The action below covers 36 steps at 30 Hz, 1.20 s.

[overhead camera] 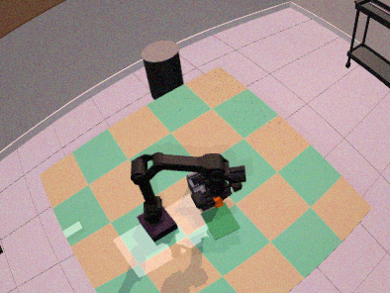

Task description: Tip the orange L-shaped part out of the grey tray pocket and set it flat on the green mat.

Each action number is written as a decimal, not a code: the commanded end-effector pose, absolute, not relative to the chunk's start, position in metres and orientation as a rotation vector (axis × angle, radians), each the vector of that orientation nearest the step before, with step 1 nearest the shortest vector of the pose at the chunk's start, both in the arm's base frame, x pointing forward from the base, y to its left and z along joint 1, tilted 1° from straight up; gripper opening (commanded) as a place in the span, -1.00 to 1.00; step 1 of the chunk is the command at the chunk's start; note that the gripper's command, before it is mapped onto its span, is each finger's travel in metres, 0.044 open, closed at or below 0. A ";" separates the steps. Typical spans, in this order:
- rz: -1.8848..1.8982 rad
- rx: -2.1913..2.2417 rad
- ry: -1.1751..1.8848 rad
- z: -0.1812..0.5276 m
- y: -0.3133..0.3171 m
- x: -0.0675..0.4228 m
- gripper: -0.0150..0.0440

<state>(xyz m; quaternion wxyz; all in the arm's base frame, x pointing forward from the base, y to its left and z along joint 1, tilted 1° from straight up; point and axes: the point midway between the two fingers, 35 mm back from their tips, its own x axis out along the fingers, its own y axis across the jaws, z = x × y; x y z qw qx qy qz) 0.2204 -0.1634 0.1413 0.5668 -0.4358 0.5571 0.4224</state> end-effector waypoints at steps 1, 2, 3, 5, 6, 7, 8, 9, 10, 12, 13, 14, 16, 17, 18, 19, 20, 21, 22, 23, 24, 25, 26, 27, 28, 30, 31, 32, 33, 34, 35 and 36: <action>0.985 -1.036 1.300 0.144 -0.178 0.217 -0.49; 0.985 -1.036 1.301 0.144 -0.182 0.216 -0.49; 0.984 -1.036 1.301 0.144 -0.186 0.214 -0.49; 0.984 -1.037 1.302 0.144 -0.195 0.211 -0.49; 0.984 -1.037 1.302 0.144 -0.198 0.210 -0.49; 0.984 -1.037 1.303 0.144 -0.201 0.209 -0.49; 0.984 -1.037 1.303 0.144 -0.201 0.209 -0.49; 0.984 -1.037 1.303 0.144 -0.201 0.209 -0.49; 0.984 -1.037 1.303 0.144 -0.201 0.209 -0.49; 0.984 -1.037 1.303 0.143 -0.201 0.209 -0.49; 0.984 -1.037 1.303 0.142 -0.201 0.209 -0.49; 0.984 -1.037 1.303 0.141 -0.201 0.209 -0.49; 0.984 -1.037 1.303 0.138 -0.201 0.209 -0.49; 0.984 -1.037 1.303 0.136 -0.202 0.209 -0.49; 0.984 -1.037 1.303 0.134 -0.202 0.209 -0.49; 0.984 -1.037 1.303 0.133 -0.202 0.209 -0.49; 0.984 -1.037 1.303 0.131 -0.202 0.210 -0.49; 0.984 -1.037 1.303 0.130 -0.202 0.210 -0.49; 0.984 -1.037 1.303 0.128 -0.202 0.210 -0.49; 0.984 -1.037 1.303 0.127 -0.202 0.210 -0.49; 0.984 -1.037 1.303 0.125 -0.202 0.210 -0.49; 0.984 -1.037 1.303 0.123 -0.202 0.210 -0.49; 0.984 -1.037 1.303 0.122 -0.202 0.210 -0.49; 0.984 -1.037 1.303 0.120 -0.202 0.210 -0.49; 0.984 -1.037 1.303 0.119 -0.202 0.210 -0.49; 0.984 -1.037 1.303 0.115 -0.202 0.210 -0.49; 0.984 -1.037 1.303 0.114 -0.202 0.210 -0.49; 0.984 -1.037 1.303 0.112 -0.202 0.210 -0.49; 0.984 -1.037 1.303 0.111 -0.202 0.210 -0.49; 0.984 -1.037 1.303 0.109 -0.202 0.210 -0.49; 0.984 -1.037 1.303 0.107 -0.202 0.210 -0.49; 0.984 -1.037 1.303 0.106 -0.202 0.210 -0.49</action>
